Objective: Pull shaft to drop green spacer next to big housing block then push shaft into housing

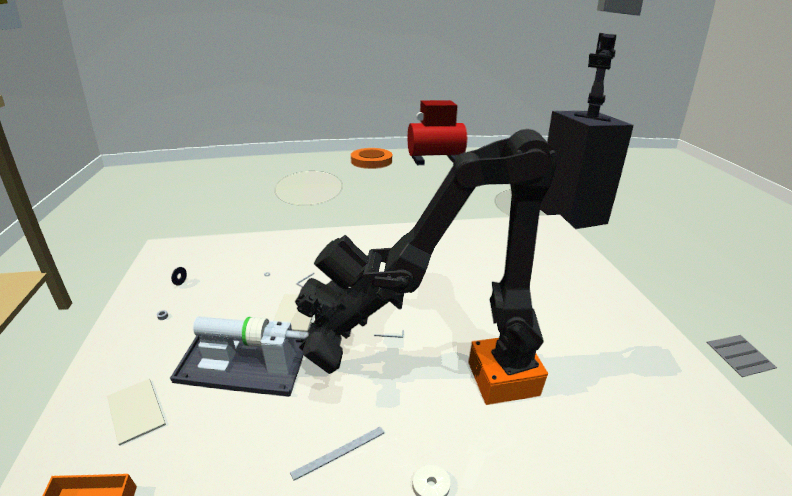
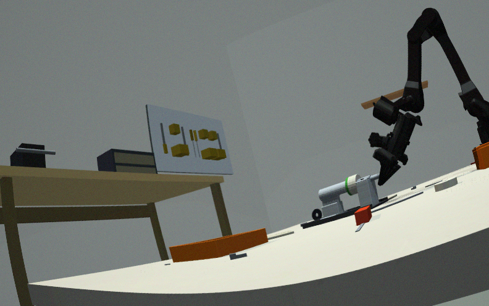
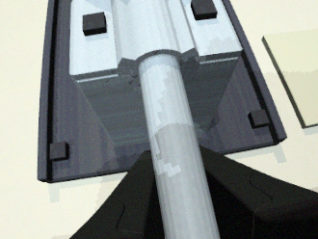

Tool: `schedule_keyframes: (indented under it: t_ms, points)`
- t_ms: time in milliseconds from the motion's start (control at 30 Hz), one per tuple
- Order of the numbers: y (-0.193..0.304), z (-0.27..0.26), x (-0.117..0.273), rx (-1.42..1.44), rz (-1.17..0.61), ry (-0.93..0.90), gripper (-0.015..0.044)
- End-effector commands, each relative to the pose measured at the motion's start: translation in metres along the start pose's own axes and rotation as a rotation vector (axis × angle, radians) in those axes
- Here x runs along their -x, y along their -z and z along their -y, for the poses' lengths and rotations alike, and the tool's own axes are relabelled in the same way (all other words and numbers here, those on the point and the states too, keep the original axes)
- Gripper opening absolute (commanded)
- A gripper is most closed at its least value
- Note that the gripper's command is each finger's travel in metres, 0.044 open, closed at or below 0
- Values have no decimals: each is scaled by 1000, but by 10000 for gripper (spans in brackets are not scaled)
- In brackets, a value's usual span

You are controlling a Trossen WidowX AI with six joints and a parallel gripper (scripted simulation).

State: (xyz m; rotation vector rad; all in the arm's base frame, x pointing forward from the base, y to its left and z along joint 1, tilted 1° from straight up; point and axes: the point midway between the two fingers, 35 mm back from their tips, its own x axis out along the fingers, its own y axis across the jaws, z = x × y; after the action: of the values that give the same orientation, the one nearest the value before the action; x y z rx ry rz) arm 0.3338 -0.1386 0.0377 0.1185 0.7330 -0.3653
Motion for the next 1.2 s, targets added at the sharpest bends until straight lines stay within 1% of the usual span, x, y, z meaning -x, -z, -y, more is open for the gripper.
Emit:
schedule_keyframes:
  t_ms: [0, 1167]
  points:
    - [1, 0, 0, -3, 0, -2, 0]
    - [3, 0, 3, -3, -1, -2, 0]
